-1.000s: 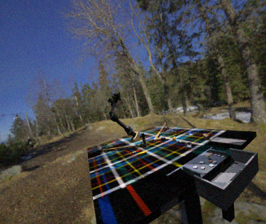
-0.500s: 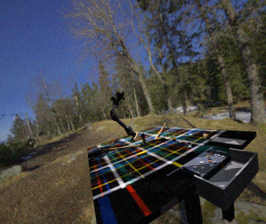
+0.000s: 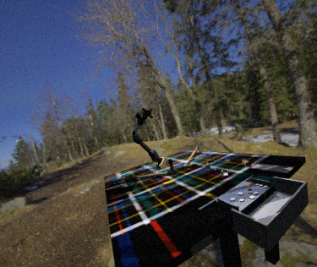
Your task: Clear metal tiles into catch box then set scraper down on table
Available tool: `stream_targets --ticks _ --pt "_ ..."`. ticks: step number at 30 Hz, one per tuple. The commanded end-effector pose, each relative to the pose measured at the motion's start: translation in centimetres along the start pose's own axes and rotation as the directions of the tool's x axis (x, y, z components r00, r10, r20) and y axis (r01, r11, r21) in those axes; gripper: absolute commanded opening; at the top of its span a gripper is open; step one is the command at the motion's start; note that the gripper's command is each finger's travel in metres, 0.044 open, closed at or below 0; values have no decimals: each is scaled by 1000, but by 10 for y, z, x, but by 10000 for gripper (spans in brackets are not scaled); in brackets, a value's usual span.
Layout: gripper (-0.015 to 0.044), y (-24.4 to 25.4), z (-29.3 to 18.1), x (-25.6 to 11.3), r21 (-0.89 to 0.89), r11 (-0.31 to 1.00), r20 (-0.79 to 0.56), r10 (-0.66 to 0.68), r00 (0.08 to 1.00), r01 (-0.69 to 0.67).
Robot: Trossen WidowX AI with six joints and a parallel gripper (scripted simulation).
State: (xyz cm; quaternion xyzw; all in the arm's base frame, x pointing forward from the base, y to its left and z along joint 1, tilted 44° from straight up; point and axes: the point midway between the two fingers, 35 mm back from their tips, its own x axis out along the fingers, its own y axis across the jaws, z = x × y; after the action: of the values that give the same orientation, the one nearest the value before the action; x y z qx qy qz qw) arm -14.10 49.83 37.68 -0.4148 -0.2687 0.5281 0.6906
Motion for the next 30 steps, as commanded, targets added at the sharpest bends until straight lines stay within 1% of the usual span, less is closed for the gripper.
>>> stream_targets --ticks 1,15,30 --pt "0 6 -13 9 -61 998 -34 17 999 -19" --pt "0 9 -61 37 -233 969 -158 47 986 -84" --pt "0 11 -115 60 -384 903 -295 79 952 -193"
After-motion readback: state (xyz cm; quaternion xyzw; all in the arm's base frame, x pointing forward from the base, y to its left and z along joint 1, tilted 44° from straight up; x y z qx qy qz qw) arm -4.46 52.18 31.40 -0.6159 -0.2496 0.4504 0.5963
